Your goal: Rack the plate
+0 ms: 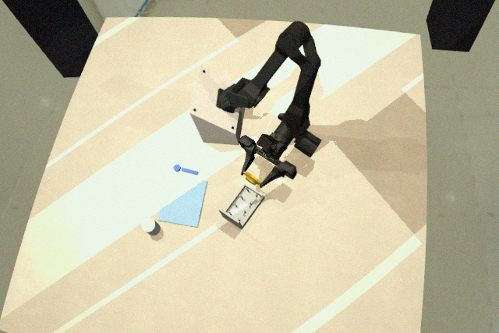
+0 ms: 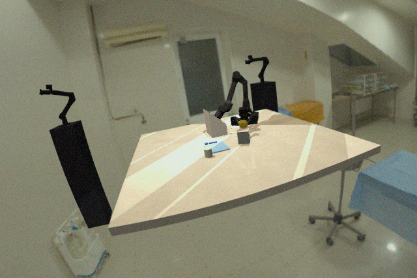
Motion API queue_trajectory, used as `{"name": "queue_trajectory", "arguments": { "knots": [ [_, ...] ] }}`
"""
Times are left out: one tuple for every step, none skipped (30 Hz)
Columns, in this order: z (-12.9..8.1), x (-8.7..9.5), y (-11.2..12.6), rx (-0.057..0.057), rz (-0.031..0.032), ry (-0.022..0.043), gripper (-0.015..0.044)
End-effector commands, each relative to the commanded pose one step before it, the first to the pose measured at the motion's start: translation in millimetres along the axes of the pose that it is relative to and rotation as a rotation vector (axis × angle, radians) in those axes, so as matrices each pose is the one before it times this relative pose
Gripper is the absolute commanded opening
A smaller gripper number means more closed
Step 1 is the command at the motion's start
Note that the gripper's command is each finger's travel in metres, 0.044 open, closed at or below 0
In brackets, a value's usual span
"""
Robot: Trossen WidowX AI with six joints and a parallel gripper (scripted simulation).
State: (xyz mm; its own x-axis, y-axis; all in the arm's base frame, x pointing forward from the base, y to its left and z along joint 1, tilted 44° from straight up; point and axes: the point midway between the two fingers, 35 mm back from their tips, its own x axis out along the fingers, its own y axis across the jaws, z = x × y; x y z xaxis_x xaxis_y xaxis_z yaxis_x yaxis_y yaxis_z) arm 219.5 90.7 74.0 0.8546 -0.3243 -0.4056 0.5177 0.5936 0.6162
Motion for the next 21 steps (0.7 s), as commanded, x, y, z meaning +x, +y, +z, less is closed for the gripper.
{"name": "queue_trajectory", "arguments": {
  "knots": [
    [1.20, -2.42, -0.79, 0.0075, 0.02459, -0.01807, 0.0000],
    [0.00, 0.00, 0.00, 0.0000, 0.00000, 0.00000, 0.0000],
    [0.00, 0.00, 0.00, 0.0000, 0.00000, 0.00000, 0.0000],
    [0.00, 0.00, 0.00, 0.0000, 0.00000, 0.00000, 0.0000],
    [0.00, 0.00, 0.00, 0.0000, 0.00000, 0.00000, 0.0000],
    [0.00, 0.00, 0.00, 0.0000, 0.00000, 0.00000, 0.0000],
    [-0.31, 0.18, 0.05, 0.0000, -0.00005, 0.00007, 0.0000],
    [-0.94, 0.55, 0.15, -0.0001, -0.00014, 0.00022, 0.0000],
    [-1.56, 0.92, 0.23, -0.0001, -0.00022, 0.00037, 0.0000],
    [-1.91, 1.14, 0.26, -0.0002, -0.00026, 0.00045, 0.0000],
    [-1.90, 1.15, 0.23, -0.0002, -0.00026, 0.00045, 0.0000],
    [-1.90, 1.16, 0.20, -0.0002, -0.00025, 0.00045, 0.0000],
    [-1.90, 1.17, 0.17, -0.0002, -0.00024, 0.00044, 0.0000],
    [-1.89, 1.18, 0.14, -0.0002, -0.00023, 0.00044, 0.0000],
    [-1.89, 1.18, 0.12, -0.0002, -0.00022, 0.00044, 0.0000],
    [-1.88, 1.19, 0.09, -0.0002, -0.00021, 0.00044, 0.0000],
    [-1.28, 1.37, 0.08, 0.0005, 0.00013, -0.00005, 0.0000],
    [-1.51, 1.64, 0.08, 0.0006, 0.00019, -0.00009, 0.0000],
    [-1.48, 1.65, 0.06, 0.0006, 0.00024, -0.00012, 0.0000],
    [-1.45, 1.65, 0.04, 0.0006, 0.00028, -0.00015, 0.0000],
    [-1.42, 1.65, 0.01, 0.0006, 0.00032, -0.00018, 0.0000]
  ]
}}
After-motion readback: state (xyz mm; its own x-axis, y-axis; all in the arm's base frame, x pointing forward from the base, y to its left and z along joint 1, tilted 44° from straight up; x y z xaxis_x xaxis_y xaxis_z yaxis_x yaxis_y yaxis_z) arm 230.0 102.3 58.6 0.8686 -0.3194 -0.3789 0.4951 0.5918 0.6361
